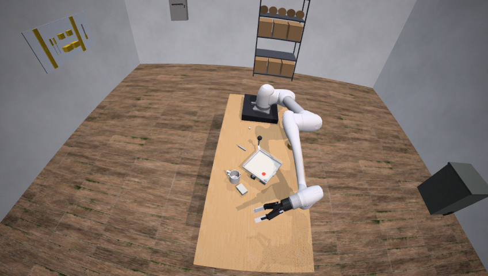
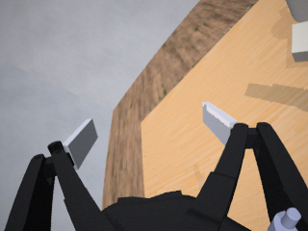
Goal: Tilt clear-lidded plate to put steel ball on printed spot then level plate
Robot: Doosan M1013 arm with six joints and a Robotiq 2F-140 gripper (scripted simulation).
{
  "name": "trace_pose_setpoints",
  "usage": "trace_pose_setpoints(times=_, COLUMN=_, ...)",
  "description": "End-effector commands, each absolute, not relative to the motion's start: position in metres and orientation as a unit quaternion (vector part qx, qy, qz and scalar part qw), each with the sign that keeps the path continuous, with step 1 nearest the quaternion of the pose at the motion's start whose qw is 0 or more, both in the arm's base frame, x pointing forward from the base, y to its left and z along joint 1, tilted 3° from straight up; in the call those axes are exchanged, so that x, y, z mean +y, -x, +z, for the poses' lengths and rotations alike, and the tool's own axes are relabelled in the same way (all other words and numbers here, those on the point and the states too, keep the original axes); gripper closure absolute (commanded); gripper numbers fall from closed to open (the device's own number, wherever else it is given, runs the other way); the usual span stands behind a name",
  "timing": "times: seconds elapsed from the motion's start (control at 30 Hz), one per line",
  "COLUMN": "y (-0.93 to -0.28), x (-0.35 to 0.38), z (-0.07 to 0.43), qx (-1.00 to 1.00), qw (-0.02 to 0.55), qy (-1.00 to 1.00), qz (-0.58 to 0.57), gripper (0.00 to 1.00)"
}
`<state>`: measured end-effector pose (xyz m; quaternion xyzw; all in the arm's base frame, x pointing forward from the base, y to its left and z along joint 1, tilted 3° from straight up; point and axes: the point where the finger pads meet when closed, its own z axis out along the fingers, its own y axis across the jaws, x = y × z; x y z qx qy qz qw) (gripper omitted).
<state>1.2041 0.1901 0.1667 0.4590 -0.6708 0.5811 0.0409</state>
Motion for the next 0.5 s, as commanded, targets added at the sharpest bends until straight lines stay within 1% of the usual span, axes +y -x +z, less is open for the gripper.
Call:
trace_pose_setpoints(times=0.0, y=-1.194, x=0.175, z=0.169, qx=-0.672, qw=0.058, qy=-0.485, qz=0.557, gripper=0.0)
trace_pose_setpoints(times=0.1, y=-1.17, x=0.148, z=0.172, qx=-0.673, qw=0.086, qy=-0.53, qz=0.509, gripper=0.0)
trace_pose_setpoints(times=0.17, y=-1.143, x=0.126, z=0.174, qx=-0.671, qw=0.105, qy=-0.568, qz=0.464, gripper=0.0)
trace_pose_setpoints(times=0.2, y=-1.143, x=0.126, z=0.174, qx=-0.671, qw=0.105, qy=-0.568, qz=0.464, gripper=0.0)
trace_pose_setpoints(times=0.23, y=-1.124, x=0.114, z=0.175, qx=-0.669, qw=0.114, qy=-0.589, qz=0.438, gripper=0.0)
trace_pose_setpoints(times=0.3, y=-1.124, x=0.114, z=0.175, qx=-0.669, qw=0.114, qy=-0.589, qz=0.438, gripper=0.0)
trace_pose_setpoints(times=0.37, y=-1.078, x=0.091, z=0.177, qx=-0.663, qw=0.128, qy=-0.632, qz=0.38, gripper=0.0)
trace_pose_setpoints(times=0.4, y=-1.078, x=0.091, z=0.177, qx=-0.663, qw=0.128, qy=-0.632, qz=0.38, gripper=0.0)
trace_pose_setpoints(times=0.43, y=-1.051, x=0.08, z=0.179, qx=-0.659, qw=0.132, qy=-0.653, qz=0.349, gripper=0.0)
trace_pose_setpoints(times=0.47, y=-1.051, x=0.08, z=0.179, qx=-0.659, qw=0.132, qy=-0.653, qz=0.349, gripper=0.0)
